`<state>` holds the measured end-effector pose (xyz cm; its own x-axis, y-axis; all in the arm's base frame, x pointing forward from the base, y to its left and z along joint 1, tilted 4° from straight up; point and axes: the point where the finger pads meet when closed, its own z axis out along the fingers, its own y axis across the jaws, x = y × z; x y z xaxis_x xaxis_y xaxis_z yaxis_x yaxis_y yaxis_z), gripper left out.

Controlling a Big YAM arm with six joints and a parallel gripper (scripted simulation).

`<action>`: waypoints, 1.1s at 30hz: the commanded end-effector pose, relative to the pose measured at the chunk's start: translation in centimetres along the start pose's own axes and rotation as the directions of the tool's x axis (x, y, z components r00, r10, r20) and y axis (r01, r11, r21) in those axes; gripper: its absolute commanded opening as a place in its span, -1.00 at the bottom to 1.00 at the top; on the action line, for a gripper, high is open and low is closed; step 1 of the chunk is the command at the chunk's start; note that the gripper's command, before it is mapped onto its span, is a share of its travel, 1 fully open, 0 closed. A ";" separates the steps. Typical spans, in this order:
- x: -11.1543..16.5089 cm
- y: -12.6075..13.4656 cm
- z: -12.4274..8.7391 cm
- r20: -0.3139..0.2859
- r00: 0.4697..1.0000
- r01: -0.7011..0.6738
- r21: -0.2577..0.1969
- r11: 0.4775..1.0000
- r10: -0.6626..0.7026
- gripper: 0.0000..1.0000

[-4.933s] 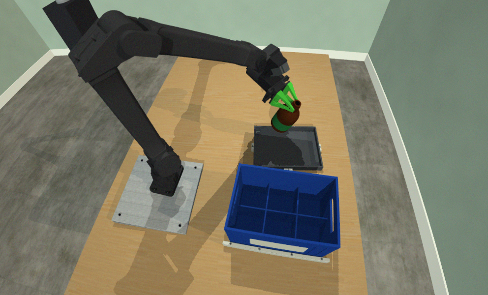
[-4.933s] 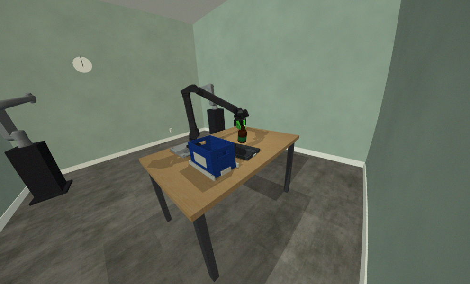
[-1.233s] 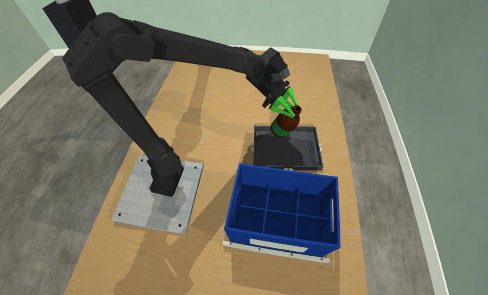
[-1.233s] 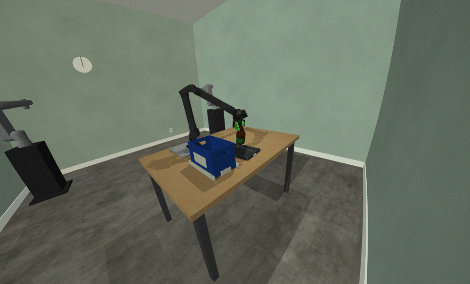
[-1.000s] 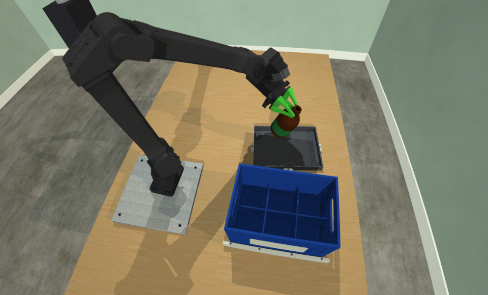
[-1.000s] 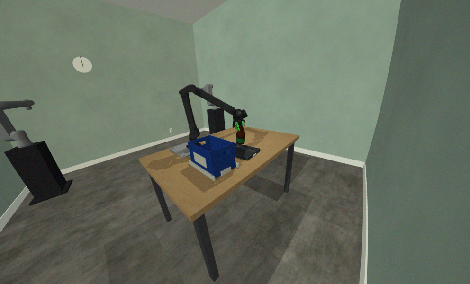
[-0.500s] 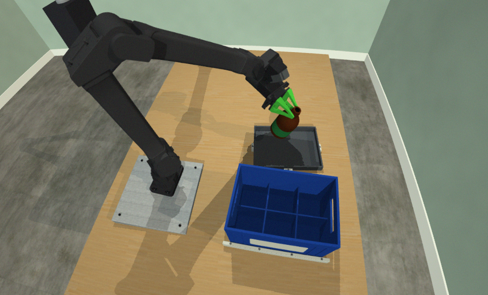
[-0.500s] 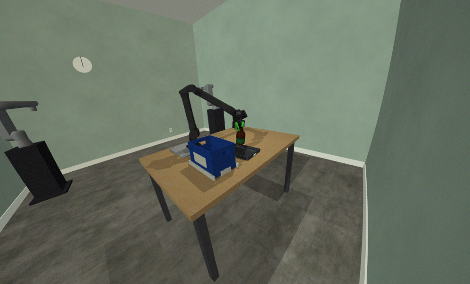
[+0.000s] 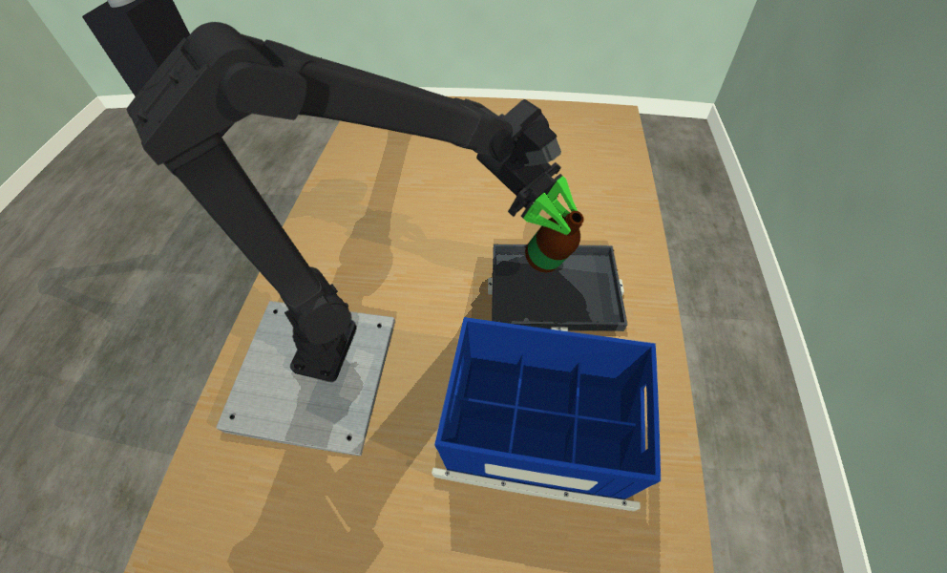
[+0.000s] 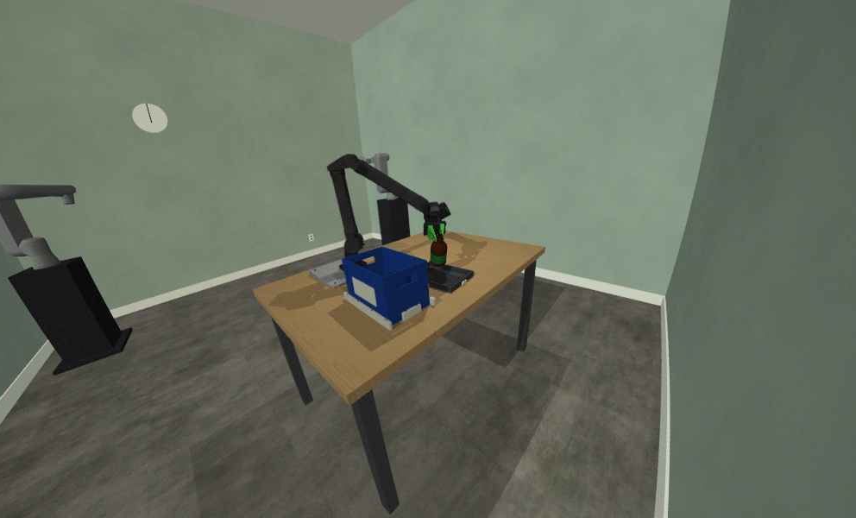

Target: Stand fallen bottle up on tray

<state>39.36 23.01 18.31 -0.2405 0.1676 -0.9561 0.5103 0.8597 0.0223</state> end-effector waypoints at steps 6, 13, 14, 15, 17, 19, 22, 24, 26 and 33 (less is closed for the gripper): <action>-1.2 0.3 0.2 0.018 0.999 -0.049 -0.005 0.999 0.049 -1.00; 1.1 -0.1 0.9 0.012 1.000 -0.011 0.007 1.000 0.011 -1.00; 0.6 -0.1 0.8 0.014 1.000 -0.025 0.003 1.000 0.025 -1.00; 0.3 -0.1 0.7 0.016 0.999 -0.034 0.000 0.999 0.034 -1.00; 0.2 0.8 0.8 0.017 0.999 -0.043 -0.004 0.999 0.043 -1.00; 1.8 0.2 1.1 0.012 1.000 -0.009 0.005 1.000 0.009 -1.00; 0.9 -0.1 0.8 0.016 0.999 -0.033 -0.002 0.999 0.033 -1.00; 0.6 0.3 0.9 0.017 0.999 -0.044 -0.004 0.999 0.044 -1.00; 1.4 0.3 1.1 0.015 0.999 -0.030 0.000 1.000 0.030 -1.00; 1.3 0.4 1.2 0.017 0.999 -0.042 -0.003 0.999 0.042 -1.00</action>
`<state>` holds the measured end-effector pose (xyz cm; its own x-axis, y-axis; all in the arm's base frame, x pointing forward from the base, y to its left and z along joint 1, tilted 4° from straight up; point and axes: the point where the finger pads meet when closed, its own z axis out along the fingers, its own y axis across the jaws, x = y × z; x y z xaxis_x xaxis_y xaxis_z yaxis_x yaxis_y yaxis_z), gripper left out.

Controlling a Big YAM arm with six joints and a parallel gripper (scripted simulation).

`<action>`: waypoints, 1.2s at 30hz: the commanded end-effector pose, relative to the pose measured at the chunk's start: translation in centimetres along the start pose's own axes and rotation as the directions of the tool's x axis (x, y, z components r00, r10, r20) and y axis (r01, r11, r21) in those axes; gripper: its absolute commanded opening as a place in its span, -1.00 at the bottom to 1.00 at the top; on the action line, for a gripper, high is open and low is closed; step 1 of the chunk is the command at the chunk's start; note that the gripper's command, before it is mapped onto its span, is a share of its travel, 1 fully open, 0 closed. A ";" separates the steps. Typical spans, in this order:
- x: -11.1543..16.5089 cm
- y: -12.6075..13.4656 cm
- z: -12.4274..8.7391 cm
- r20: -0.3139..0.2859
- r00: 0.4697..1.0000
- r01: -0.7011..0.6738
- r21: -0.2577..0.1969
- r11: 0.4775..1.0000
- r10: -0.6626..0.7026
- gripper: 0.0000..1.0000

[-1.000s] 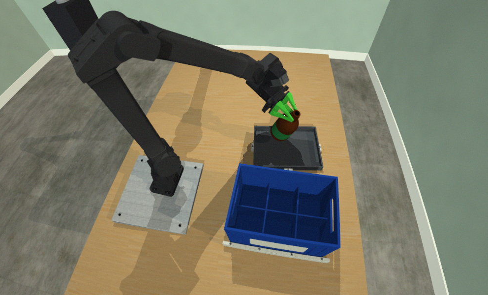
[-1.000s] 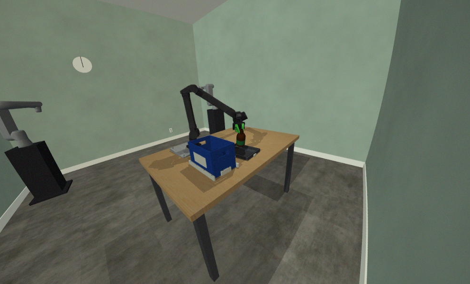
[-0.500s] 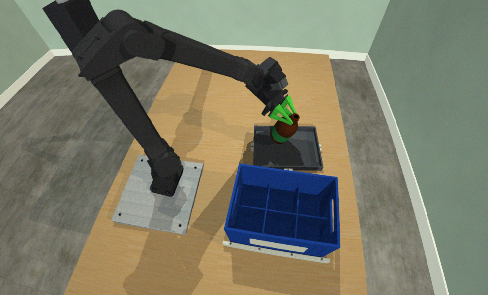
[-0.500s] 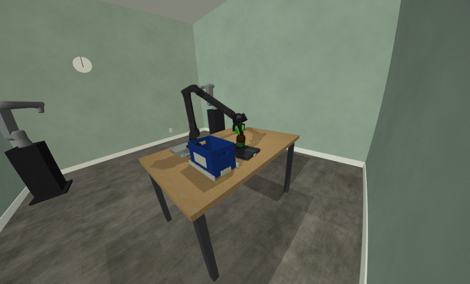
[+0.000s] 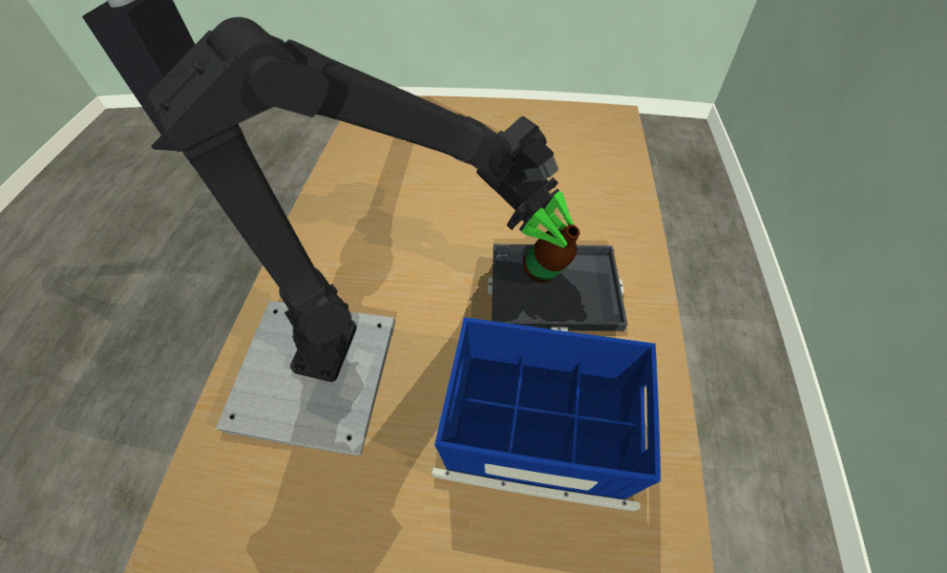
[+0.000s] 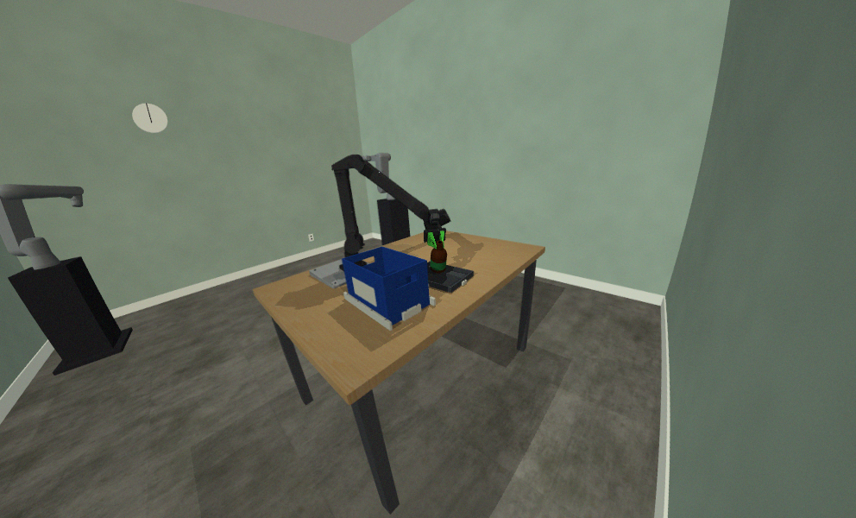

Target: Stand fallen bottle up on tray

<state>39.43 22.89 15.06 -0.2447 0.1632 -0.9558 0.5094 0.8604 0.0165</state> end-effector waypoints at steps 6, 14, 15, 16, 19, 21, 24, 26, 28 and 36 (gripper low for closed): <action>-1.2 0.7 0.2 0.017 0.999 -0.039 -0.003 0.999 0.039 -1.00; -0.7 0.2 0.3 0.015 0.999 -0.029 0.001 1.000 0.029 -1.00; -0.7 0.2 0.3 0.015 0.999 -0.030 0.001 1.000 0.030 -1.00; -0.7 0.2 0.3 0.016 0.999 -0.031 0.000 1.000 0.031 -1.00; -0.8 0.2 0.3 0.016 0.999 -0.032 0.000 0.999 0.032 -1.00; -0.8 0.2 0.3 0.016 0.999 -0.032 0.000 0.999 0.032 -1.00; -0.8 0.2 0.3 0.016 0.999 -0.032 0.000 0.999 0.032 -1.00; -0.8 0.2 0.3 0.016 0.999 -0.032 0.000 0.999 0.032 -1.00; -0.8 0.2 0.3 0.016 0.999 -0.032 0.000 0.999 0.032 -1.00; -0.8 0.2 0.3 0.016 0.999 -0.032 0.000 0.999 0.032 -1.00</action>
